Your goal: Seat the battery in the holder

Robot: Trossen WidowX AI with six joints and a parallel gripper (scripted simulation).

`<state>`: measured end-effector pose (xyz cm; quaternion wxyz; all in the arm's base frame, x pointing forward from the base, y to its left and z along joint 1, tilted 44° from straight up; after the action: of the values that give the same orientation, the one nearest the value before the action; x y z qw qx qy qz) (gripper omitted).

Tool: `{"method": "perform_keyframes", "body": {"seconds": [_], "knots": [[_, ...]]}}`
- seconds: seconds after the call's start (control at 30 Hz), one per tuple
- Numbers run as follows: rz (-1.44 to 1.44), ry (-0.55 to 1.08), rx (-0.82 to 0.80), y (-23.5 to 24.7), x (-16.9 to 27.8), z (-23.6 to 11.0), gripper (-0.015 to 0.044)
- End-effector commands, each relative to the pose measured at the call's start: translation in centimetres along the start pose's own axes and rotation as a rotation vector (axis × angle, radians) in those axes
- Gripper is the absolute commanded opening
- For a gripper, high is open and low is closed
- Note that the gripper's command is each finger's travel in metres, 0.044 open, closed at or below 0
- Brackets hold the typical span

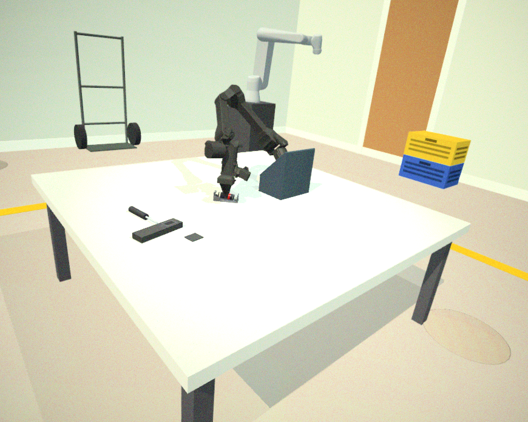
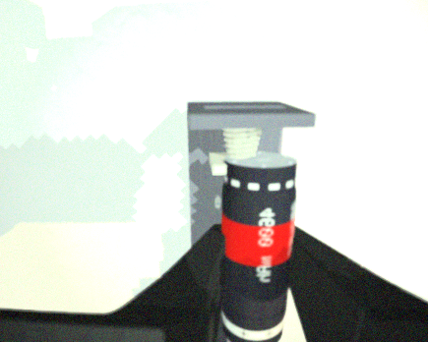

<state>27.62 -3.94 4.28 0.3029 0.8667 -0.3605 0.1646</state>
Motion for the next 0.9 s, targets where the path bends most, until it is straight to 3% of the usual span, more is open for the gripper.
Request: {"method": "perform_keyframes", "body": {"seconds": [0.0,0.87], "knots": [[0.003,-0.057,0.000,0.5,0.2,0.4,0.0076],[0.006,-0.097,0.020,0.9,2.1,0.5,0.0076]]}}
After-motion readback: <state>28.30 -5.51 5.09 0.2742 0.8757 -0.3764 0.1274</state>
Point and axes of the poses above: the point midway between the two fingers, 35 mm back from their tips, its own z axis out along the fingers, its own y axis across the jaws, x = y × z, the point moved 10 cm from there along -z, back along the fingers, and after that the axes turned 3 degrees about -z, right-handed, at the moved point
